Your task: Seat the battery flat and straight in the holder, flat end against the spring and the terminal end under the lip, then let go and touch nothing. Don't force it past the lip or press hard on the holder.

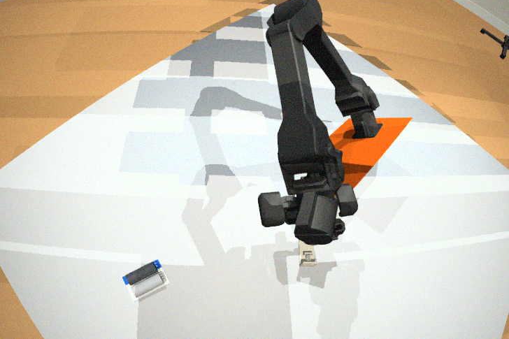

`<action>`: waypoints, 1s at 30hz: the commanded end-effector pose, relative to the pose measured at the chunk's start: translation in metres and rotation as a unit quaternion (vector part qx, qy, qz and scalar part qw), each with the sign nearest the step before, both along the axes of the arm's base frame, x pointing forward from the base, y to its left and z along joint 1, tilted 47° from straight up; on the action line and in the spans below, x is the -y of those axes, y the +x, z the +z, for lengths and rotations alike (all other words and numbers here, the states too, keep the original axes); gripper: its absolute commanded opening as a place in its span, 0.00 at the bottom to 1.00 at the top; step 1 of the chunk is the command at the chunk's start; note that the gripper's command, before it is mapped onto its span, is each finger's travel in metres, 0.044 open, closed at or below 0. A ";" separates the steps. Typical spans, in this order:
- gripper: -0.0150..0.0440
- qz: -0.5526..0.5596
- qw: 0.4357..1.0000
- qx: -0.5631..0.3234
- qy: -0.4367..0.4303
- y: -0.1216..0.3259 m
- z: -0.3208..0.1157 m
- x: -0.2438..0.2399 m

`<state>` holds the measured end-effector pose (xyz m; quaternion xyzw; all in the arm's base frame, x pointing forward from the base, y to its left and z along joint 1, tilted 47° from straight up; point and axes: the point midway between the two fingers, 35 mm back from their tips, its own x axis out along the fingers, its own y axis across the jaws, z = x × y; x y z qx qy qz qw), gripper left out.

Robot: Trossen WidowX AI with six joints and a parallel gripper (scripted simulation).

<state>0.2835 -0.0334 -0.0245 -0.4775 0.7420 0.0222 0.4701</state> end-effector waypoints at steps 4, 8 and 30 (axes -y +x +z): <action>0.40 -0.063 0.997 0.048 -0.018 0.002 -0.033 -0.031; 0.40 -0.069 0.996 0.053 -0.020 0.002 -0.036 -0.034; 0.40 -0.131 0.985 -0.022 -0.108 -0.007 -0.059 -0.002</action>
